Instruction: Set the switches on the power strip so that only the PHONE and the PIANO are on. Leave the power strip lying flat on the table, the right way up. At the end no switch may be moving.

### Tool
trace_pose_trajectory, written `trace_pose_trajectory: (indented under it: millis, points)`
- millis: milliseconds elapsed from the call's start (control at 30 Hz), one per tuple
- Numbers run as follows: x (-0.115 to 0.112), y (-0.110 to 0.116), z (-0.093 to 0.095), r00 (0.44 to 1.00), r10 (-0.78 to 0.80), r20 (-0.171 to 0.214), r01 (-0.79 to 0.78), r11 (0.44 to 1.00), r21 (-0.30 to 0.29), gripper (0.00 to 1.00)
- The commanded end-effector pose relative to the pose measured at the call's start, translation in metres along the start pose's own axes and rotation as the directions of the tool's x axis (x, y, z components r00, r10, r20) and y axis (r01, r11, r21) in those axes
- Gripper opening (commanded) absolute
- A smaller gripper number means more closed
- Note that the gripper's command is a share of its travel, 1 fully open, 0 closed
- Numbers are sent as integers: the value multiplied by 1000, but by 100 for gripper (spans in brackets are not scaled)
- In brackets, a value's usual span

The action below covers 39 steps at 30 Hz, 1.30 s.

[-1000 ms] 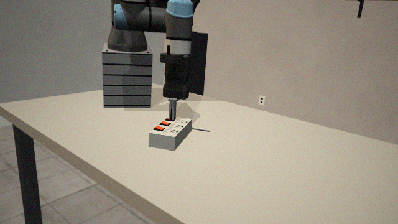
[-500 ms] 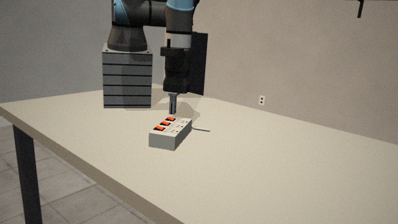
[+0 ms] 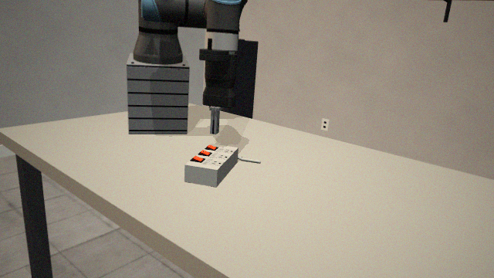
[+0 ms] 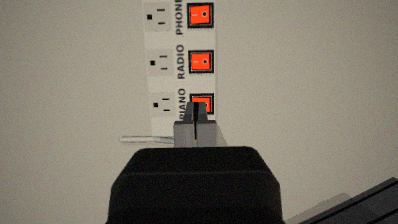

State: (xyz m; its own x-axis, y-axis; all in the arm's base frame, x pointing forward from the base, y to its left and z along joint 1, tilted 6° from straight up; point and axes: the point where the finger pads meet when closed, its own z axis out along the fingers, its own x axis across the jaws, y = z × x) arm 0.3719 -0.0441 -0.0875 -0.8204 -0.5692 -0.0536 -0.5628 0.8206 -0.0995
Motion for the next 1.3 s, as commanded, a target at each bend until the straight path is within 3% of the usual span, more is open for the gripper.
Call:
trace_pose_trajectory:
  millis: [0,400,567,700,1267]
  points:
    - [0,0,-1,1000,0,0,0,1000,0,0]
    - [0,-1,-1,1000,0,0,0,1000,0,0]
    - [9,-37,-12,1000,0,0,0,1000,0,0]
    - [11,-46,-15,1000,0,0,0,1000,0,0]
    - [12,-46,-15,1000,0,0,0,1000,0,0]
